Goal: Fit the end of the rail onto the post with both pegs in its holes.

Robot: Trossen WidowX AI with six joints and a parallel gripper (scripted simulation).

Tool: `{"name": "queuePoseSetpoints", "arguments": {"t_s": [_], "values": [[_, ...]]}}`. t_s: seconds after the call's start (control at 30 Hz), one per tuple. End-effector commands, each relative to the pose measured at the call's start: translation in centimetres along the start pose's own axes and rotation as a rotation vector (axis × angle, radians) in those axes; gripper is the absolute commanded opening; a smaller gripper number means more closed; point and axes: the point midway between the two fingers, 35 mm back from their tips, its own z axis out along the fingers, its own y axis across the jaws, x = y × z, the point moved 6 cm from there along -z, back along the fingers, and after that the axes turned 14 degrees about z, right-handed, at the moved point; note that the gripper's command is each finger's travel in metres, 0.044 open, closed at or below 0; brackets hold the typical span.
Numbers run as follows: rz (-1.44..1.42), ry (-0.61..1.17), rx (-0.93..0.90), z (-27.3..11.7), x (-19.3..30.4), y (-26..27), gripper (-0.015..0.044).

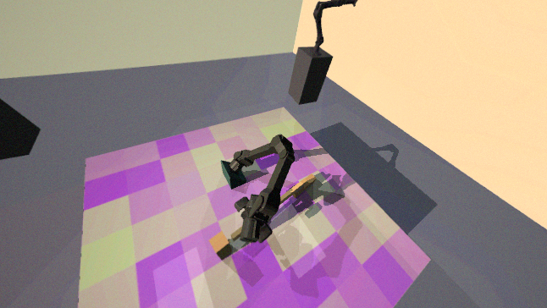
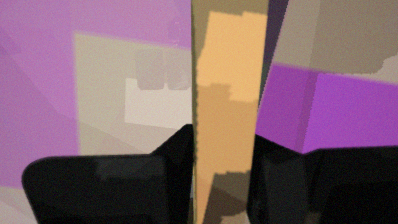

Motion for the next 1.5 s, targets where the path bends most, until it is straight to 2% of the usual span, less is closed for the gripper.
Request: {"name": "queuePoseSetpoints", "arguments": {"t_s": [0.0,1.47], "values": [[-0.002,0.002,0.012,-0.37,0.26,-0.11,0.0000],[-0.002,0.003,0.012,-0.40,1.12,-0.32,0.0000]]}}
